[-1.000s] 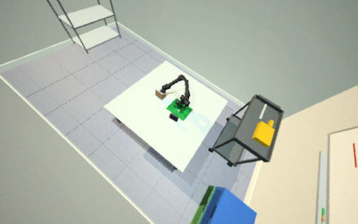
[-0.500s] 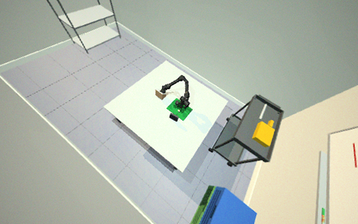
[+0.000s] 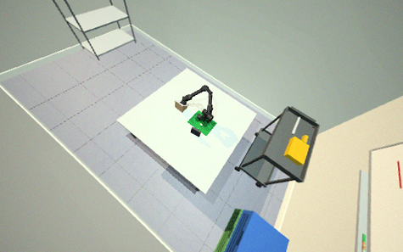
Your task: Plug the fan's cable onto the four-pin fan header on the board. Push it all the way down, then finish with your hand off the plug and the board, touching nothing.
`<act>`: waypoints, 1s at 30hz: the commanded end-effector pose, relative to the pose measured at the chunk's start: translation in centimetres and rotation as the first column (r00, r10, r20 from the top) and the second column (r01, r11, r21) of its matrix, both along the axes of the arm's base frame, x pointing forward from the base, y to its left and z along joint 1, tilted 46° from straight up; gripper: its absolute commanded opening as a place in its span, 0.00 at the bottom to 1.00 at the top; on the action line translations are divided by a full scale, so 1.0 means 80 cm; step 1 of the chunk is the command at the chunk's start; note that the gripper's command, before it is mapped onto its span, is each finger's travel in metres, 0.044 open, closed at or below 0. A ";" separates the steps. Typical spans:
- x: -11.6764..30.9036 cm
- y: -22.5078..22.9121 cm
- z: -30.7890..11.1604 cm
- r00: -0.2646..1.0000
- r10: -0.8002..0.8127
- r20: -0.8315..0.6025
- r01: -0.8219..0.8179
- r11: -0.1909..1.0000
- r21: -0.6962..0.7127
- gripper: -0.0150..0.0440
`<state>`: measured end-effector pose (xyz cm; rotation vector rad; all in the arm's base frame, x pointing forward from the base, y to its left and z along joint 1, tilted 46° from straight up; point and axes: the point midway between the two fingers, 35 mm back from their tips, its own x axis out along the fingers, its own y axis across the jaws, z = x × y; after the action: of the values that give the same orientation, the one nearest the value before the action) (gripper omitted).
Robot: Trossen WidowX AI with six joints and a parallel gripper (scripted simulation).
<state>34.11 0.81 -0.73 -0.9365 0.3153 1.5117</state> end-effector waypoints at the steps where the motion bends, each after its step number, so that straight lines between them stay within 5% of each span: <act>1: 0.000 0.000 0.000 1.000 0.000 0.001 0.000 1.000 0.000 0.87; 12: 0.000 0.000 0.000 1.000 0.000 0.001 0.000 1.000 0.000 0.38; 20: 0.000 -0.010 0.009 1.000 -0.001 -0.001 0.001 1.000 0.000 0.25; 30: -0.006 -0.046 0.041 0.998 -0.040 -0.043 0.040 0.999 0.009 0.25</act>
<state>33.70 -2.87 2.51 -0.9137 0.3261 1.4981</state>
